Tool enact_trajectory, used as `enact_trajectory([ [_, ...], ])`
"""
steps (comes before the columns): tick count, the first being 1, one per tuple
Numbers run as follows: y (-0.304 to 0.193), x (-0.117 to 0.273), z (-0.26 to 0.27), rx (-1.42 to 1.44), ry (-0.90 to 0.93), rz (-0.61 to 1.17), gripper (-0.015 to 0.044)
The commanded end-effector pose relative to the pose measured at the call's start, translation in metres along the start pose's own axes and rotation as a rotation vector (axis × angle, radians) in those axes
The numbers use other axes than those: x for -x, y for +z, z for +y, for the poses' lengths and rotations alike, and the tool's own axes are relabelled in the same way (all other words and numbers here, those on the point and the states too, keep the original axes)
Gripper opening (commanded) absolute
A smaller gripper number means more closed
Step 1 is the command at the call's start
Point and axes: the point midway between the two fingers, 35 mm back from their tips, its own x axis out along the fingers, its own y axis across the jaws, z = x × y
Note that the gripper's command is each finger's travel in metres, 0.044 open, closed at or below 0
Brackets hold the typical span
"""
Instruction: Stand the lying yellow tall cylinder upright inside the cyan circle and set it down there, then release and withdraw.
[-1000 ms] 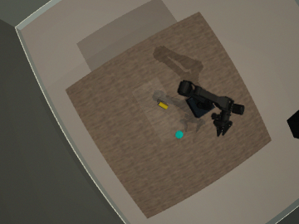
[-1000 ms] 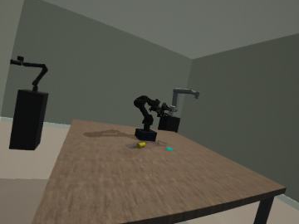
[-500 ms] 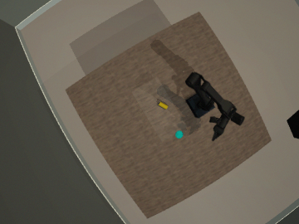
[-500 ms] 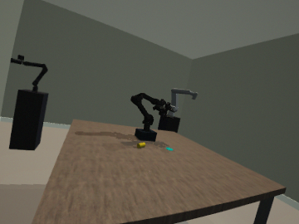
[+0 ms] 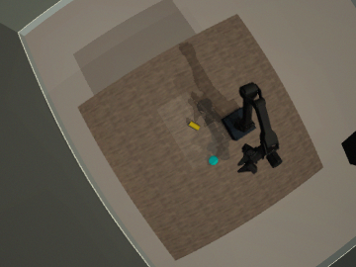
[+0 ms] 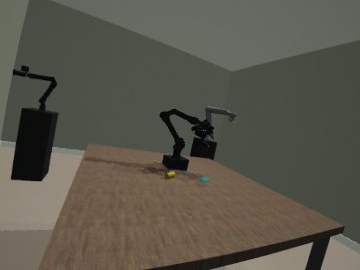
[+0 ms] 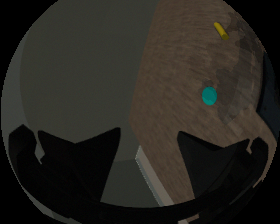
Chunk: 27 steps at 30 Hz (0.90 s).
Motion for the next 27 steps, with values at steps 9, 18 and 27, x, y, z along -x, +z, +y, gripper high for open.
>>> enact_trajectory([
  [9, 0.052, -0.050, 0.002, 0.245, -0.287, -0.212, 0.0309],
  [18, 0.101, -0.078, -0.004, 0.348, -0.530, -0.273, 0.0309],
  [27, 0.156, -0.095, -0.017, 0.388, -0.768, -0.253, 0.0309],
])
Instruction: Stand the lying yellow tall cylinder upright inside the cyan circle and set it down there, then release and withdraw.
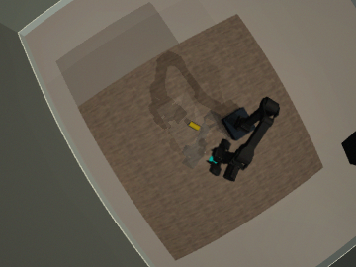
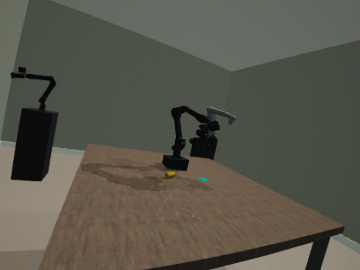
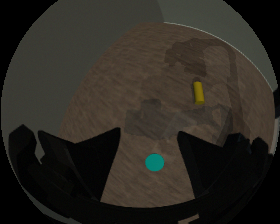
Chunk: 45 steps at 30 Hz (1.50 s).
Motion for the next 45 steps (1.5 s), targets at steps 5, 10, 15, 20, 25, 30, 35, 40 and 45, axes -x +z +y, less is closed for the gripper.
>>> enact_trajectory([
  [5, 0.040, -0.037, -0.018, 0.065, -0.193, 0.089, 0.0309],
  [10, 0.064, -0.055, -0.034, 0.087, -0.277, 0.165, 0.0309],
  [15, 0.087, -0.072, -0.054, 0.098, -0.336, 0.255, 0.0309],
  [20, 0.109, -0.087, -0.077, 0.096, -0.369, 0.351, 0.0309],
  [25, 0.130, -0.099, -0.104, 0.082, -0.375, 0.448, 0.0309],
  [30, 0.140, -0.104, -0.119, 0.071, -0.368, 0.495, 0.0309],
  [35, 0.137, -0.112, -0.121, 0.071, -0.368, 0.495, 0.0309],
  [40, 0.112, -0.163, -0.141, 0.071, -0.368, 0.494, 0.0309],
  [45, 0.089, -0.194, -0.159, 0.071, -0.369, 0.495, 0.0309],
])
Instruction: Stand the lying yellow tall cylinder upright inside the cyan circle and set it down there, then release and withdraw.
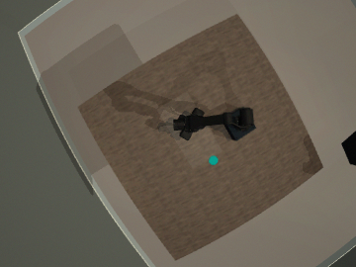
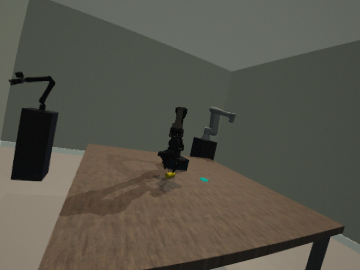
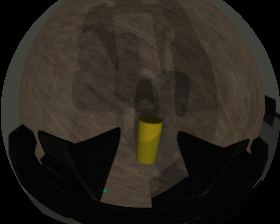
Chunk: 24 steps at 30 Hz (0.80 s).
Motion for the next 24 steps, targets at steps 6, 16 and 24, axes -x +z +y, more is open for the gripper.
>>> enact_trajectory([
  [6, -0.007, -0.031, -0.003, 0.004, 0.000, 0.012, 0.0283],
  [16, -0.007, -0.031, -0.003, 0.004, 0.000, 0.012, 0.0105],
  [24, -0.004, -0.016, -0.002, 0.004, 0.001, 0.012, 0.0105],
])
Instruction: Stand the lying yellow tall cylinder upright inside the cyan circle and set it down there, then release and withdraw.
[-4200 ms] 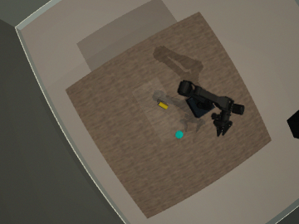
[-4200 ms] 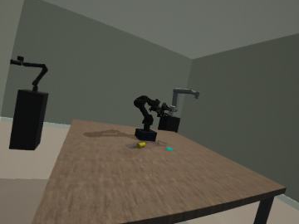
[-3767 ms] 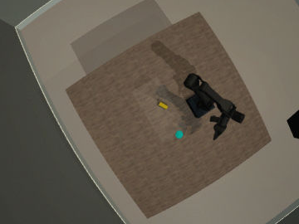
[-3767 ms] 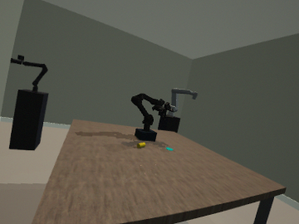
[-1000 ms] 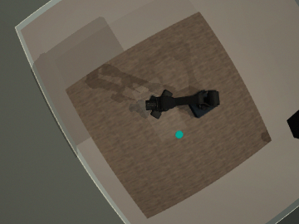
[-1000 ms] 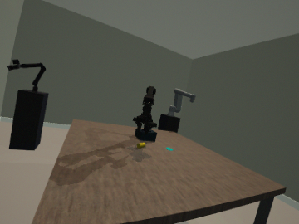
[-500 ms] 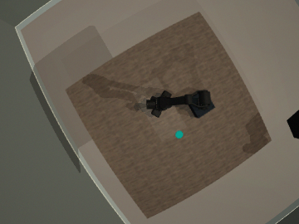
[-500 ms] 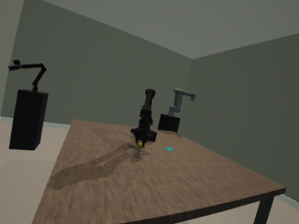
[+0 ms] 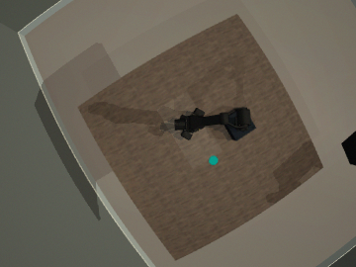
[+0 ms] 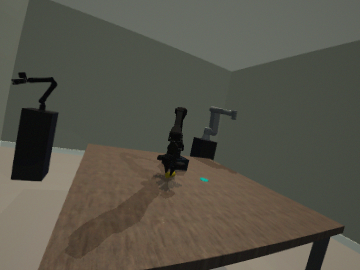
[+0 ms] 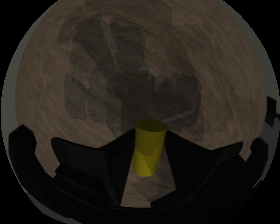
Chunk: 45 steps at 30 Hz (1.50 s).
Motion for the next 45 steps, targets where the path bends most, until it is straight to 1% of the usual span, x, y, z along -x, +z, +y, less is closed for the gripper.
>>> enact_trajectory([
  [1, 0.004, 0.014, 0.003, 0.000, 0.011, -0.008, 0.0105],
  [30, 0.001, 0.104, 0.001, 0.000, 0.011, -0.008, 0.0105],
  [36, -0.001, 0.106, 0.002, 0.017, 0.012, -0.008, 0.0105],
  [45, -0.018, 0.109, 0.026, 0.242, 0.017, -0.007, 0.0105],
])
